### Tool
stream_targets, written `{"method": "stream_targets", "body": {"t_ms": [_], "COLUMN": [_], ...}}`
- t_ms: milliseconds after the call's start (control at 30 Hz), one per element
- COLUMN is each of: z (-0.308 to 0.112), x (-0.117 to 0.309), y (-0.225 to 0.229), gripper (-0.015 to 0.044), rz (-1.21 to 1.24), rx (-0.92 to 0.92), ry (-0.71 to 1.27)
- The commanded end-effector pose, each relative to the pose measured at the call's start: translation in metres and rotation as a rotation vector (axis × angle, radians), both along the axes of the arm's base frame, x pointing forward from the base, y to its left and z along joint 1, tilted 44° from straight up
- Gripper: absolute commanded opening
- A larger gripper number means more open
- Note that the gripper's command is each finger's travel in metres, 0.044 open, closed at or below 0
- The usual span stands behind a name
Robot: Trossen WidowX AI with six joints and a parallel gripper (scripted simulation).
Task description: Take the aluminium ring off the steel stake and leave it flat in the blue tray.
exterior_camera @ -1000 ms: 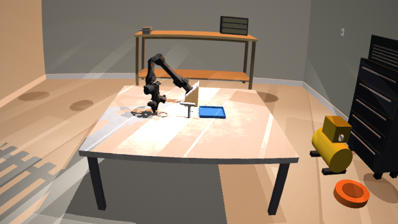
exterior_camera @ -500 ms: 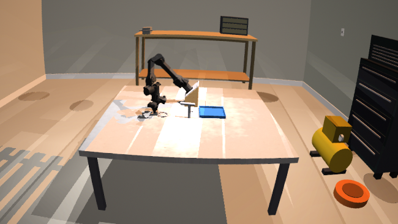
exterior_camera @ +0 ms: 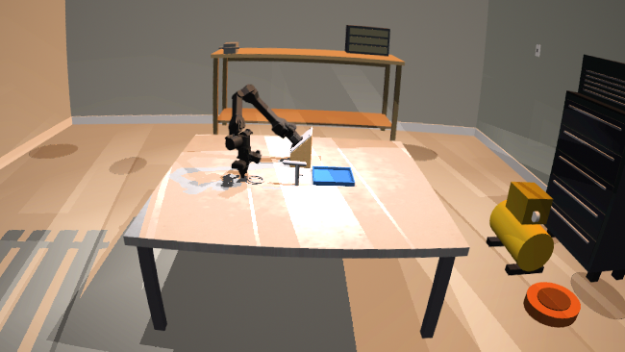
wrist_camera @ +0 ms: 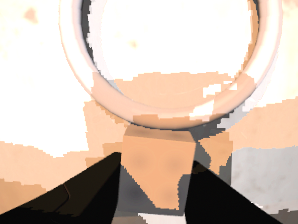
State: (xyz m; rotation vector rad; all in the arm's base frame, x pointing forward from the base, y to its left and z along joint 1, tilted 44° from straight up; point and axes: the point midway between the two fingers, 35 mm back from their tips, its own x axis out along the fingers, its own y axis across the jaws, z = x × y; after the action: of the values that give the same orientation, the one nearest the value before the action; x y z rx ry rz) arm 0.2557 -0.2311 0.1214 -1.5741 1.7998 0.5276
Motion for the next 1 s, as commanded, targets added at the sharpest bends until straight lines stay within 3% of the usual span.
{"method": "stream_targets", "body": {"t_ms": [0,967], "z": [0.001,0.027], "x": [0.000,0.003], "y": [0.000,0.028], "gripper": [0.0000,0.0000], "rz": [0.000,0.003], "rx": [-0.001,0.006], "ry": [-0.001,0.002]}}
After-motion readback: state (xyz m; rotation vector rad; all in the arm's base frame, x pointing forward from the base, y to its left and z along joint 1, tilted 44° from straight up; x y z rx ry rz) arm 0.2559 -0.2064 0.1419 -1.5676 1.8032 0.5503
